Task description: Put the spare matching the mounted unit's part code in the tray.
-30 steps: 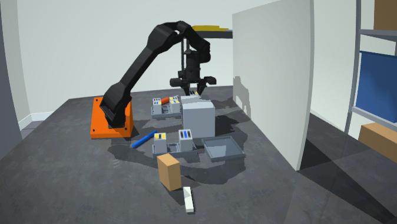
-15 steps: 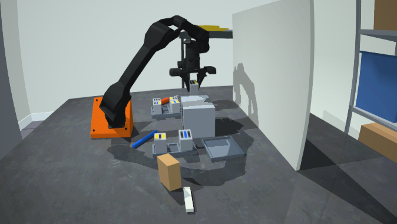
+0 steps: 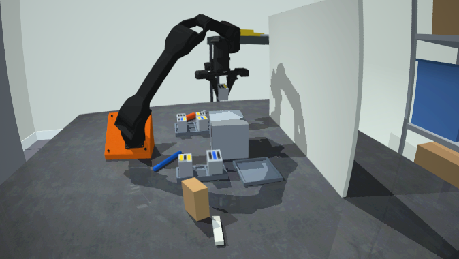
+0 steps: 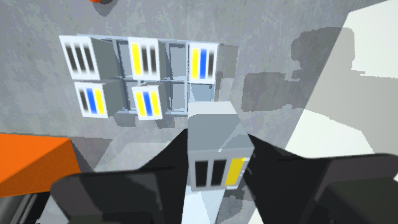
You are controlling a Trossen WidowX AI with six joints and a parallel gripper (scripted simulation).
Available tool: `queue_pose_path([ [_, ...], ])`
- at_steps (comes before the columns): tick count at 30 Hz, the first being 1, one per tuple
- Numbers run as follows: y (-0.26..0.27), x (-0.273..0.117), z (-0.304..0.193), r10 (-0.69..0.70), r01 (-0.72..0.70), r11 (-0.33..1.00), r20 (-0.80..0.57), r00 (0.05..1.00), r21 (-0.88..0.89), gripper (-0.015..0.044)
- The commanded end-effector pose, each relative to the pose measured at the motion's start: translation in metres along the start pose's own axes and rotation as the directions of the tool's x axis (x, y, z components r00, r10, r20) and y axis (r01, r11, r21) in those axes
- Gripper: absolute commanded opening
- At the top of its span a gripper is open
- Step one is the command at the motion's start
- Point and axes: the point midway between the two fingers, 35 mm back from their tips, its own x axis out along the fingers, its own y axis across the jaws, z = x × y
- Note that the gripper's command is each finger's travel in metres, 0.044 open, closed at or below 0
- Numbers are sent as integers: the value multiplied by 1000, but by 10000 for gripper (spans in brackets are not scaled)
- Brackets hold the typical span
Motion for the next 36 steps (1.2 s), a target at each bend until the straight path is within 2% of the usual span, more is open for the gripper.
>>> queue_pose_path([
  [1, -1, -6, 0, 0, -1, 1000, 8, 1000, 8, 0],
  [19, -41, -16, -148, -10, 10, 1000, 42, 999, -2, 0],
  [36, -22, -10, -299, -9, 9, 1000, 15, 1000, 4, 0],
])
